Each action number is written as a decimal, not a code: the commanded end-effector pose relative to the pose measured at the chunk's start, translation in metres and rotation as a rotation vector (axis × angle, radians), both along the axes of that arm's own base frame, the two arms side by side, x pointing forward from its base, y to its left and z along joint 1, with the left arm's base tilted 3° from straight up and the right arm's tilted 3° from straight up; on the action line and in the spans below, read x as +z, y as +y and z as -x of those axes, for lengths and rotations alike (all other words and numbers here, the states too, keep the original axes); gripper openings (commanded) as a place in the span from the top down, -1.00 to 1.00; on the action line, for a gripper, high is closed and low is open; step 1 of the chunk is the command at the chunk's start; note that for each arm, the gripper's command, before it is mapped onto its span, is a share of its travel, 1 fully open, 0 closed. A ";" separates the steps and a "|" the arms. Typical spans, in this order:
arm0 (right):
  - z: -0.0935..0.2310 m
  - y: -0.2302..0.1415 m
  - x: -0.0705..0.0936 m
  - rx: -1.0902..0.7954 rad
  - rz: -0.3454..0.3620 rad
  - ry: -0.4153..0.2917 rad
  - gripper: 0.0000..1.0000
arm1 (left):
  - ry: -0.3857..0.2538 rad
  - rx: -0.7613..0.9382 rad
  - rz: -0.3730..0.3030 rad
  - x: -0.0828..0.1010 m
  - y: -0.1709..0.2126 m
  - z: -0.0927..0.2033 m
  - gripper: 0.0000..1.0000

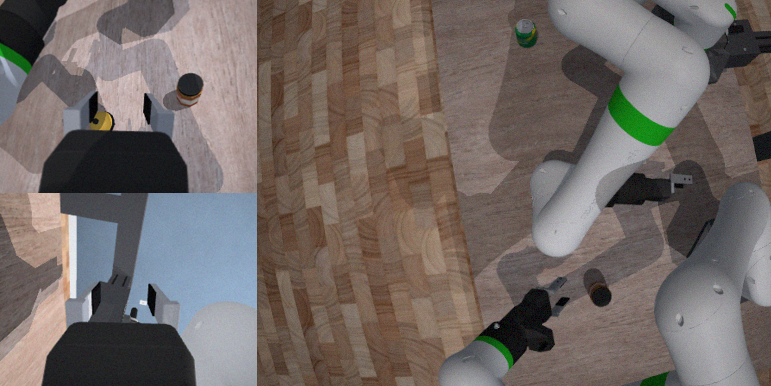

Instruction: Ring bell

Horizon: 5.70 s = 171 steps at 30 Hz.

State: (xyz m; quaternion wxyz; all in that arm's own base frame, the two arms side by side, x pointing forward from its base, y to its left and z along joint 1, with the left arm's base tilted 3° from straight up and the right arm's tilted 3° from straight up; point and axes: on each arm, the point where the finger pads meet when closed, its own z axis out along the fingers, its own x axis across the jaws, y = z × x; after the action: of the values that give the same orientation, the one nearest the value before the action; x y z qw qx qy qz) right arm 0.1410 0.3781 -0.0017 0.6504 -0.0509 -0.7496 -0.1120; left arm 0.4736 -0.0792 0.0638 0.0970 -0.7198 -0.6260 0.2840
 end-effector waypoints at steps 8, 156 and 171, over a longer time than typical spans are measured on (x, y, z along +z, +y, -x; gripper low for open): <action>0.000 0.000 0.001 0.000 -0.002 -0.001 -1.00 | -0.003 0.000 0.000 0.001 0.000 -0.001 -1.00; -0.266 -0.041 -0.162 1.094 -0.690 -1.181 -1.00 | -0.270 1.589 -0.682 0.247 0.548 0.444 -1.00; -0.316 -0.003 -0.144 1.375 -0.860 -1.285 -1.00 | -0.270 1.589 -0.682 0.247 0.548 0.444 -1.00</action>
State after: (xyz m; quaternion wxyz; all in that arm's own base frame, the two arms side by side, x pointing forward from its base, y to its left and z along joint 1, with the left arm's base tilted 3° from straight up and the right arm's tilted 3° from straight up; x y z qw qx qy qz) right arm 0.4555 0.3739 -0.1475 0.0166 0.6938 -0.7197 0.0191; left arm 0.0292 0.4685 0.3098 0.0056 -0.0296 -0.9993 -0.0214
